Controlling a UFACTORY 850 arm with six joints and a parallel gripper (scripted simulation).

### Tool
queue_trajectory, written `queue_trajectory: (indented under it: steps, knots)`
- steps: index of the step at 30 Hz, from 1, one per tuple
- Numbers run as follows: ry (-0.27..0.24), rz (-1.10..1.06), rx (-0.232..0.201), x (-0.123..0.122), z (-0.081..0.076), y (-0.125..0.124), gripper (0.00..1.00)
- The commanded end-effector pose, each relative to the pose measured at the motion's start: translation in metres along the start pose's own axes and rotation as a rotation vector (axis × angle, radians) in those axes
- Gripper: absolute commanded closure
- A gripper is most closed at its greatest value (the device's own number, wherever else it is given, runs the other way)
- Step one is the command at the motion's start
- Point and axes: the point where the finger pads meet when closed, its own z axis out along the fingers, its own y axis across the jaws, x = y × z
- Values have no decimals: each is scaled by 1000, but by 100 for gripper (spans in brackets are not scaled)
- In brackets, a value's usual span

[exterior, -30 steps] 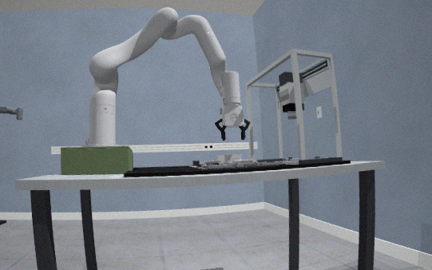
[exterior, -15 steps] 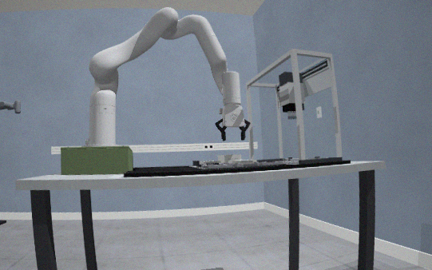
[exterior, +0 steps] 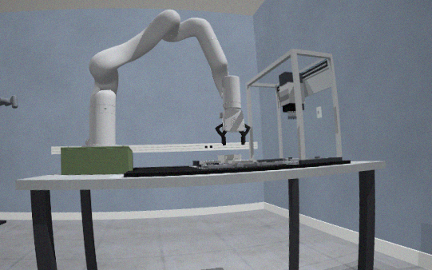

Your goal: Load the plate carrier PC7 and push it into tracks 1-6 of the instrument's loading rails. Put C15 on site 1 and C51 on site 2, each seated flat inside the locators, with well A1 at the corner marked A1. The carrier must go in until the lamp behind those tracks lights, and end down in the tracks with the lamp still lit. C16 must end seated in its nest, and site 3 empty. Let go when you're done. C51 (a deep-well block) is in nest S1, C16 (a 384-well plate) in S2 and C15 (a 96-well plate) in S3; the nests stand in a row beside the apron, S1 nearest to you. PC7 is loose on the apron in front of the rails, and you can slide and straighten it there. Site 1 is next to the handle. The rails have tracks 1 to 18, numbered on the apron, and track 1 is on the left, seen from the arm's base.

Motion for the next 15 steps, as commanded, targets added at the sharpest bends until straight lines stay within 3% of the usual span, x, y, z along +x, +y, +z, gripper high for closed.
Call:
queue_trajectory:
  steps: [1,15]
  knots:
    - [0,0,-2,0,6,1,0]
    - [0,0,-2,0,26,1,0]
